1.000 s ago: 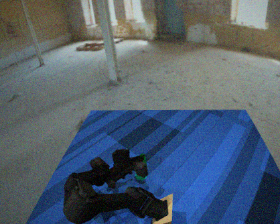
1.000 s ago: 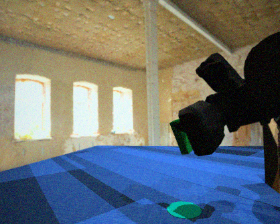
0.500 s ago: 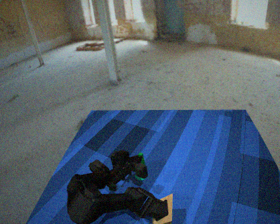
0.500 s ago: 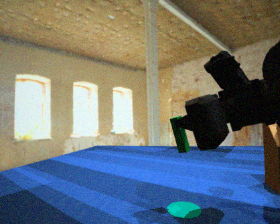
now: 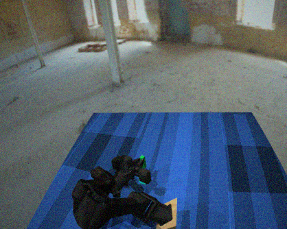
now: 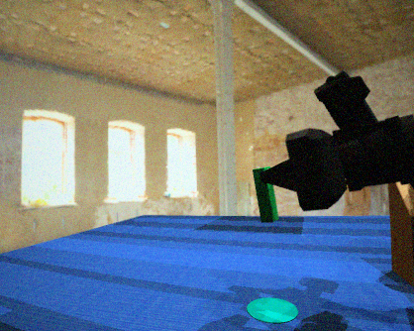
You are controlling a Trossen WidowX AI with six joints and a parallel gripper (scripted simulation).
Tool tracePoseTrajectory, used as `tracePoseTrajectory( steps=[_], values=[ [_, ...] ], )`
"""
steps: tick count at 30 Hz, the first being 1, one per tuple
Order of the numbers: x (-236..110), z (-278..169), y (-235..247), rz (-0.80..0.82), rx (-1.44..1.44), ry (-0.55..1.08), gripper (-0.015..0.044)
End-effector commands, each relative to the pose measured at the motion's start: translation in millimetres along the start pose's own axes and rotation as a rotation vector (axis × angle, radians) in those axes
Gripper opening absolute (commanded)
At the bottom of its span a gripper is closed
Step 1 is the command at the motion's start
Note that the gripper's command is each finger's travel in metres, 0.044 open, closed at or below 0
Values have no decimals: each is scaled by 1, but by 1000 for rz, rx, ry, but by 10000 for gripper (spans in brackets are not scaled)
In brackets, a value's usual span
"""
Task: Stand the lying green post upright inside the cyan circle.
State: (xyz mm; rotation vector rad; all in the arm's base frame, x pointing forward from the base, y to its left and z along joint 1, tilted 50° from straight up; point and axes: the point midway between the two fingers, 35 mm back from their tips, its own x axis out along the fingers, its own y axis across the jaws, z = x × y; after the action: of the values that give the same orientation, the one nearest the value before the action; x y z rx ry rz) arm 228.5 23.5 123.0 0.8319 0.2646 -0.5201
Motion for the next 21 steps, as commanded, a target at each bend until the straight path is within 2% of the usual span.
tracePoseTrajectory(
  steps=[1,21],
  values=[
    [-2,0,-1,13,25,-16,23],
    [-6,2,0,52,93,-54,23]
  ],
)
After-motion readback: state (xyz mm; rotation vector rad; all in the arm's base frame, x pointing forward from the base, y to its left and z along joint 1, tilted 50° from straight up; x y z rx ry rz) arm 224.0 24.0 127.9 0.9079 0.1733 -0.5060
